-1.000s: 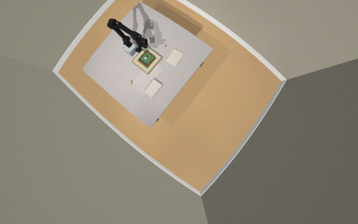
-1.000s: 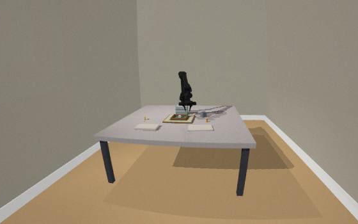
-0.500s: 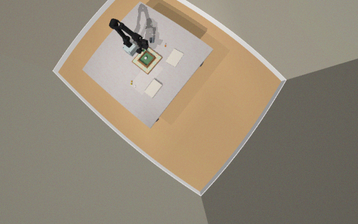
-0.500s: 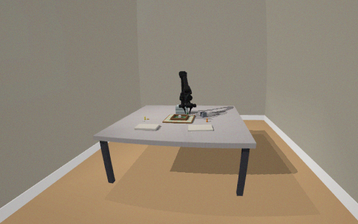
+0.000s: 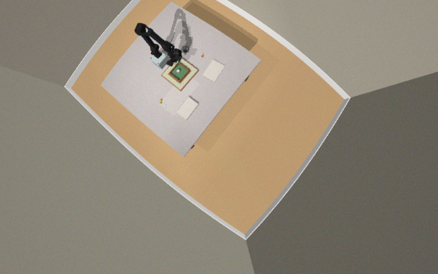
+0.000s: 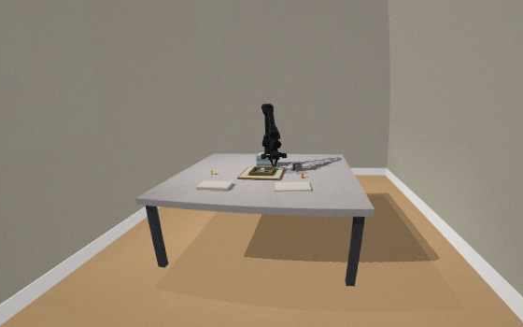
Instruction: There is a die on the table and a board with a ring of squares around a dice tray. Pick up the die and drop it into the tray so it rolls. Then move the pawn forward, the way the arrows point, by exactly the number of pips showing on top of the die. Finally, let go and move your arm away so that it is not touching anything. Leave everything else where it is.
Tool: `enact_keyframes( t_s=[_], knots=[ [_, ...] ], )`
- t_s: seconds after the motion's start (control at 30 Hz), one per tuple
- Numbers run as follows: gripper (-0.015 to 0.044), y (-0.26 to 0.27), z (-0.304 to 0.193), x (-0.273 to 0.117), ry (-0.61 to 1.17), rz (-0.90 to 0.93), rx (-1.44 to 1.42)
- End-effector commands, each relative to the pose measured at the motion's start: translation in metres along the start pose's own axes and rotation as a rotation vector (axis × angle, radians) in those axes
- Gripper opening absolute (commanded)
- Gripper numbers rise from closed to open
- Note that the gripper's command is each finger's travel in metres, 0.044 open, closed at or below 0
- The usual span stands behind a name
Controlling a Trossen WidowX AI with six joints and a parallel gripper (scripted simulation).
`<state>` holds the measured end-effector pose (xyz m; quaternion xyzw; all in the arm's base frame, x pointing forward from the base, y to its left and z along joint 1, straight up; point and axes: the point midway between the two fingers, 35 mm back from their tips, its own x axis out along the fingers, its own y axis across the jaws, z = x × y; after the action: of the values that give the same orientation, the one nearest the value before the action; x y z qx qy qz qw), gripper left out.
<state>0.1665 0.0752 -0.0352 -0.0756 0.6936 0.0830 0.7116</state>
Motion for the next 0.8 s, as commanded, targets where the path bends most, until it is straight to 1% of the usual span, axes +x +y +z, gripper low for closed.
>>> enact_keyframes(
  t_s=[0.0, 0.17, 0.23, 0.5, 0.77],
  knots=[
    [0.0009, 0.000, -0.002, 0.002, 0.008, -0.001, 0.003],
    [0.0000, 0.000, -0.002, 0.001, 0.008, -0.001, 0.003],
    [0.0000, 0.000, 0.001, -0.006, 0.007, -0.001, 0.003],
    [0.0000, 0.002, 0.011, -0.052, 0.006, -0.001, 0.003],
    [0.0000, 0.001, 0.007, -0.104, 0.006, -0.001, 0.003]
  ],
)
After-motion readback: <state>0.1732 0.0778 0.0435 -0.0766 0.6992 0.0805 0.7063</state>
